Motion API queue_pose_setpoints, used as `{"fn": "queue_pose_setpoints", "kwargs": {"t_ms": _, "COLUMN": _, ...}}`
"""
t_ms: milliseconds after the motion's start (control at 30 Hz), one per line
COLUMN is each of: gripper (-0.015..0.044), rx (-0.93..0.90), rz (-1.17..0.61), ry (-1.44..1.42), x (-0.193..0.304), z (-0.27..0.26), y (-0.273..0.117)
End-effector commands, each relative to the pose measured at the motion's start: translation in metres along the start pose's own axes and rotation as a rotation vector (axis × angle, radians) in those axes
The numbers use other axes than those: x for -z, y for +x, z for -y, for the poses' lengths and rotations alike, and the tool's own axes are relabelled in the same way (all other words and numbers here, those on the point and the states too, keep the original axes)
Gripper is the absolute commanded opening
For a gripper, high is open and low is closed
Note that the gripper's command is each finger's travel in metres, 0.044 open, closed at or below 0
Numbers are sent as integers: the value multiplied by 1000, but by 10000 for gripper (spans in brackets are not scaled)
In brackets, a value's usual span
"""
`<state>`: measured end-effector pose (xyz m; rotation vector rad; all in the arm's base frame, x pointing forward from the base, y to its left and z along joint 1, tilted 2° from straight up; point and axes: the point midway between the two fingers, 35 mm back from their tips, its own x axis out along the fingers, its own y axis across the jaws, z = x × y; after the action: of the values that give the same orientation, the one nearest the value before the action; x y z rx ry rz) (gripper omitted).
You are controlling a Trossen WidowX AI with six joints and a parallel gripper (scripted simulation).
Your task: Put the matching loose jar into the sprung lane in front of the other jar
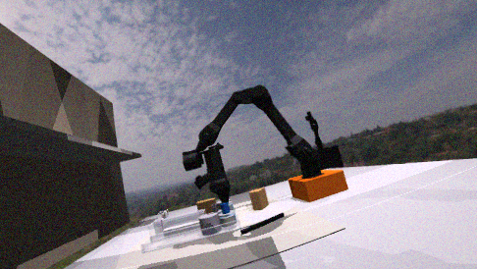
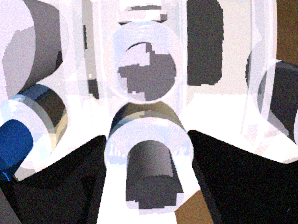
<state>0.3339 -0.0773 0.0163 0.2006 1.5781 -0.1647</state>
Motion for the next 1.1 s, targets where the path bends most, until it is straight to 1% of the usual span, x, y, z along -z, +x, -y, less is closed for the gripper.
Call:
{"fn": "queue_pose_setpoints", "kwargs": {"t_ms": 0, "gripper": 0, "rx": 1, "rz": 31, "ry": -5, "x": -9, "z": 0, "y": -3}}
{"fn": "queue_pose_setpoints", "kwargs": {"t_ms": 1067, "gripper": 0, "rx": 1, "rz": 31, "ry": -5, "x": -12, "z": 0, "y": -1}}
